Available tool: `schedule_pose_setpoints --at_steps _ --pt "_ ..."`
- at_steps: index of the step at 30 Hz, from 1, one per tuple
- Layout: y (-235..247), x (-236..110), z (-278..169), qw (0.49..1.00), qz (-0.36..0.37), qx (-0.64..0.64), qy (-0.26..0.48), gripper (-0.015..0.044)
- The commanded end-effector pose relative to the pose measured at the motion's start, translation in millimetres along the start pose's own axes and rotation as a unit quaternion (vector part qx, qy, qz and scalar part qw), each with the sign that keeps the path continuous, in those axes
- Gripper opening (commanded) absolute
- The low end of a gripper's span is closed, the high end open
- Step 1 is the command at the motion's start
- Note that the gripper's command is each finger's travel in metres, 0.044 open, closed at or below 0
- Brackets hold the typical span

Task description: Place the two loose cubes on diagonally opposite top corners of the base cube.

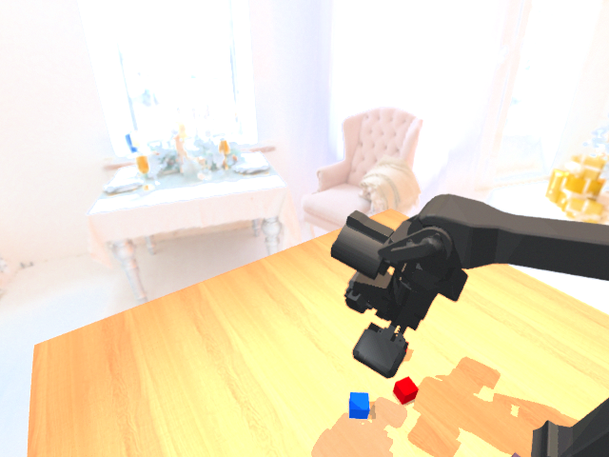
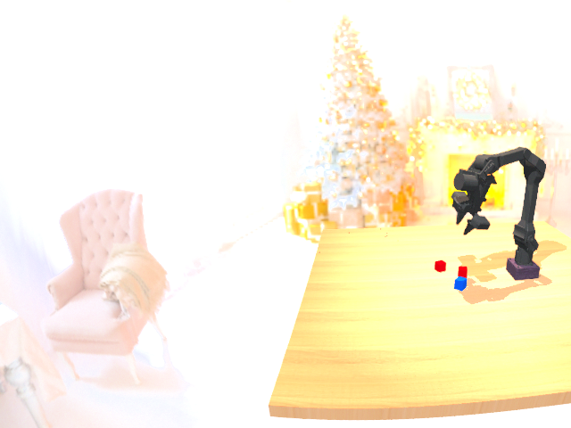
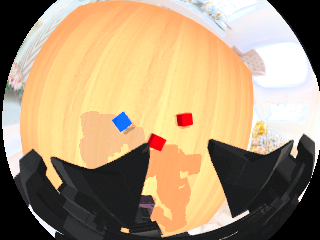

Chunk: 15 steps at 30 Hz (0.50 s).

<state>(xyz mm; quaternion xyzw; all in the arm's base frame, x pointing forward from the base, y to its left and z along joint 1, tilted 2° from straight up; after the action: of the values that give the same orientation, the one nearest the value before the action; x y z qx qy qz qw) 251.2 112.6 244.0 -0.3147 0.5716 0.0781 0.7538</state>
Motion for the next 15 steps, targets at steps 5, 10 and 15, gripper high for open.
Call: schedule_pose_setpoints --at_steps 5,10,15 --pt "-13.5 29.6 -11.7 0.983 0.065 -0.167 0.032 0.0265" --pt "-21.5 45.7 -20.3 0.956 0.112 -0.268 0.033 0.0265" --pt "-29.0 60.7 -30.0 0.919 0.158 -0.362 0.018 0.0265"
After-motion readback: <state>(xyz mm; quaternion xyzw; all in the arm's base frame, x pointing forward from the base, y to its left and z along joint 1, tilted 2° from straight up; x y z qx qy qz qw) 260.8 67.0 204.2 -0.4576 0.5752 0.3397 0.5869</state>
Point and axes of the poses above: the point midway between the two fingers, 35 mm back from their tips, its own x axis out along the fingers, its own y axis across the jaws, z = x × y, the point moved 7 cm from there along -x, back along the fingers, and after that the axes turned 3 degrees about -x, right-handed, at the moved point
